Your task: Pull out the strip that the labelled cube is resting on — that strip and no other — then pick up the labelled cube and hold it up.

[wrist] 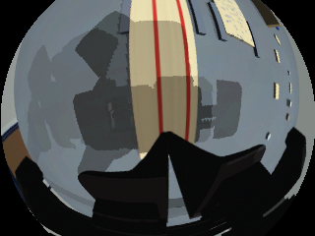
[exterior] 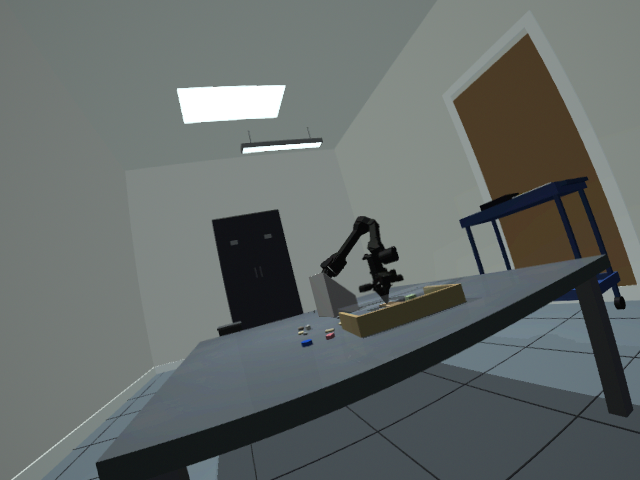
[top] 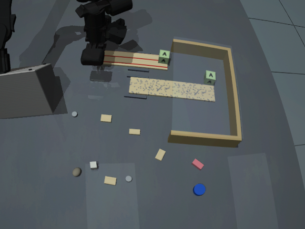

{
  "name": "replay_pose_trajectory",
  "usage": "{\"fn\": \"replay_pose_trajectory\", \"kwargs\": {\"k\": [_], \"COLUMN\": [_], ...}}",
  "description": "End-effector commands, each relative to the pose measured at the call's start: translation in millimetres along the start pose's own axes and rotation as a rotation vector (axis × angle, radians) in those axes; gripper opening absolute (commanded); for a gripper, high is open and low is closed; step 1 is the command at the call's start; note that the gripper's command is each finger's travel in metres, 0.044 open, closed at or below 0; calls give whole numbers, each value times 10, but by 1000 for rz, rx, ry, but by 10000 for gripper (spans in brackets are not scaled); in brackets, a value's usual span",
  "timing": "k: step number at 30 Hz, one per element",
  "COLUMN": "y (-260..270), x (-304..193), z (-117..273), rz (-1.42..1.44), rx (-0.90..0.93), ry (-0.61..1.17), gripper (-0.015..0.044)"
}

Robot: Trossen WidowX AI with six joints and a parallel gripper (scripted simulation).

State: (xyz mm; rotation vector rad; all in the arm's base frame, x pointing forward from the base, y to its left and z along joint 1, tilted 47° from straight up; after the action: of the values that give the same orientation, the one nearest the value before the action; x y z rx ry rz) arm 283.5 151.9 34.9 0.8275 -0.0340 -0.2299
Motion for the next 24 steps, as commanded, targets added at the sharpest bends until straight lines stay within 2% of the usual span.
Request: {"fn": "replay_pose_trajectory", "kwargs": {"k": [1,24], "y": [-9,4], "x": [-144,-301], "z": [-48,-45], "rz": [-4,-5], "rx": [-5,-5], "ry": [27,27], "gripper": [0,0]}}
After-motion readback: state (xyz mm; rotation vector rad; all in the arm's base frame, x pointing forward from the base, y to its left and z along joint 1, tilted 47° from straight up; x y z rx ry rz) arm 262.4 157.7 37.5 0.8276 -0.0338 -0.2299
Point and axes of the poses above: the point midway between the two fingers, 35 mm back from their tips, its own z axis back along the fingers, its own y axis across the jaws, x = y × z, the point moved 1 cm from there along z, back along the fingers, and after that the axes turned 3 degrees about z, right-handed, at the moved point
